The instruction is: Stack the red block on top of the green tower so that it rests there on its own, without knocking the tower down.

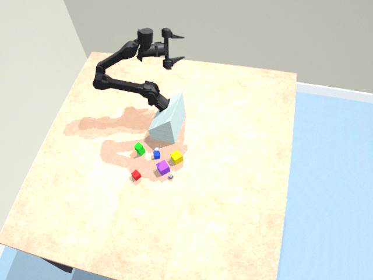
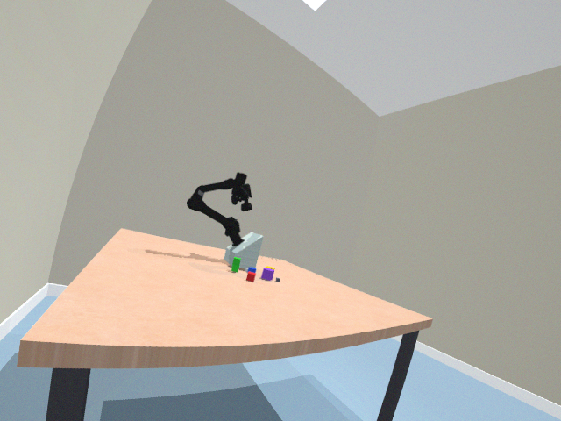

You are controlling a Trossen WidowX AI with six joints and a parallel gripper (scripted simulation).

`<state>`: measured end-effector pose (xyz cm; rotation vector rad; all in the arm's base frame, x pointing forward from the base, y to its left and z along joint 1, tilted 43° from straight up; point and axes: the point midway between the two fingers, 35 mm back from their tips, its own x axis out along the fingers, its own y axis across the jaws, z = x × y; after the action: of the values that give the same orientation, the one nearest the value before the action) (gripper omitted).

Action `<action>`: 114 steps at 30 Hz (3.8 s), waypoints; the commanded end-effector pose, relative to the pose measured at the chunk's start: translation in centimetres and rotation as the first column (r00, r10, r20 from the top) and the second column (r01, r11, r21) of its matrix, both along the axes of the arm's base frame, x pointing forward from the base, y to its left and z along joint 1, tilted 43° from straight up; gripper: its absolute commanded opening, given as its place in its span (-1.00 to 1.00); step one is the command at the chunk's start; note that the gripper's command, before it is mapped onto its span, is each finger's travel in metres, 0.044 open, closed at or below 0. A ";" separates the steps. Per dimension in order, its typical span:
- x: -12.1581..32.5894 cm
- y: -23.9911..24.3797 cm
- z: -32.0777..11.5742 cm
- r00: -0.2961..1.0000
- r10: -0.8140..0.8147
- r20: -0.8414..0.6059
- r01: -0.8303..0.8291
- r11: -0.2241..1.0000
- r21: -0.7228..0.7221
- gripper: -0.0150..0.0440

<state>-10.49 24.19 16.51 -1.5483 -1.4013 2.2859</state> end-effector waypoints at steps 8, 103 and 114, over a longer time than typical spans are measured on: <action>9.5 3.8 -1.8 0.785 -0.619 0.027 0.605 0.758 -0.244 1.00; 45.7 -35.4 -16.7 -0.317 0.937 -0.147 -0.908 -0.345 -0.237 1.00; 45.6 -36.6 -18.0 -0.318 0.937 -0.147 -0.908 -0.345 -0.236 1.00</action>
<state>35.53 -11.89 -0.79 0.2141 -3.5616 2.9607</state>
